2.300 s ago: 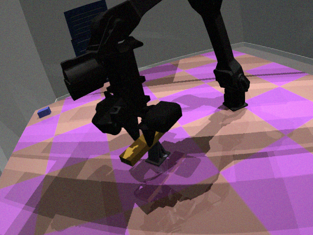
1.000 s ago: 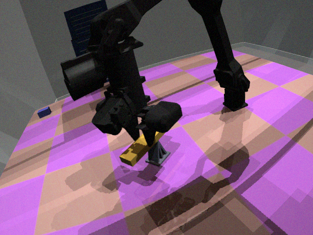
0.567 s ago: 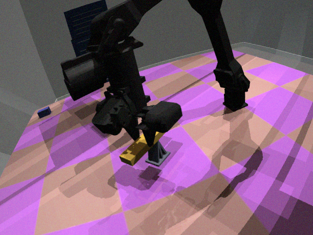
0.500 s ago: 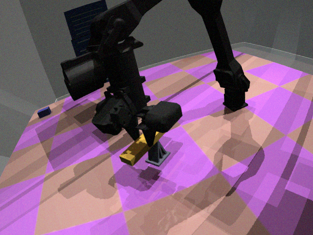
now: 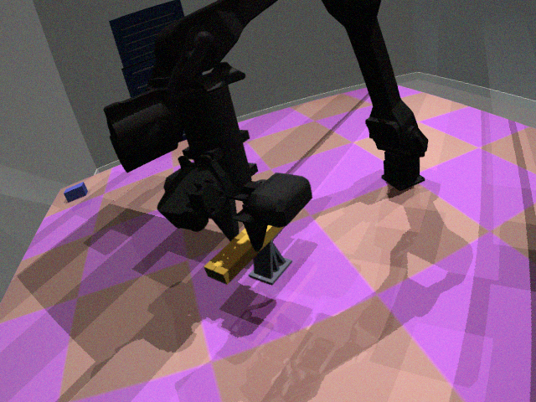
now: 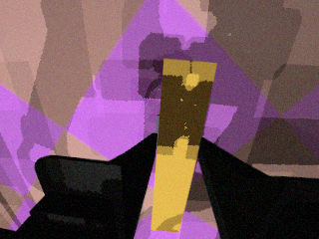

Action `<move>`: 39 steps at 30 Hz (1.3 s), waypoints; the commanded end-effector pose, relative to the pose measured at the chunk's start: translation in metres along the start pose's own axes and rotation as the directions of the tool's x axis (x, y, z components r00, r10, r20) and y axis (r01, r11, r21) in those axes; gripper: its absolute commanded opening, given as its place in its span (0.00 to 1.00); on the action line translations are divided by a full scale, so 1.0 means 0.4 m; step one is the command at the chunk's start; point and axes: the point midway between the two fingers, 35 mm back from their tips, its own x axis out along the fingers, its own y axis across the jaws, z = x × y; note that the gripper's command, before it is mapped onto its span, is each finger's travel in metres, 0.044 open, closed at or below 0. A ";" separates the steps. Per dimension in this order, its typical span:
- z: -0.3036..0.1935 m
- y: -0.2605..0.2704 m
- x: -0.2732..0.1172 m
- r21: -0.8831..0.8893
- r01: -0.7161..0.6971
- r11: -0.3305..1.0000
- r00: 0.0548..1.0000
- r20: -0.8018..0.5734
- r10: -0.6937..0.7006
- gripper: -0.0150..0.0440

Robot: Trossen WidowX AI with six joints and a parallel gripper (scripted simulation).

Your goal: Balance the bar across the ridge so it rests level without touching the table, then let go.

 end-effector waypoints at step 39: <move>0.006 -0.003 -0.210 0.000 0.002 1.000 1.000 0.006 -0.002 1.00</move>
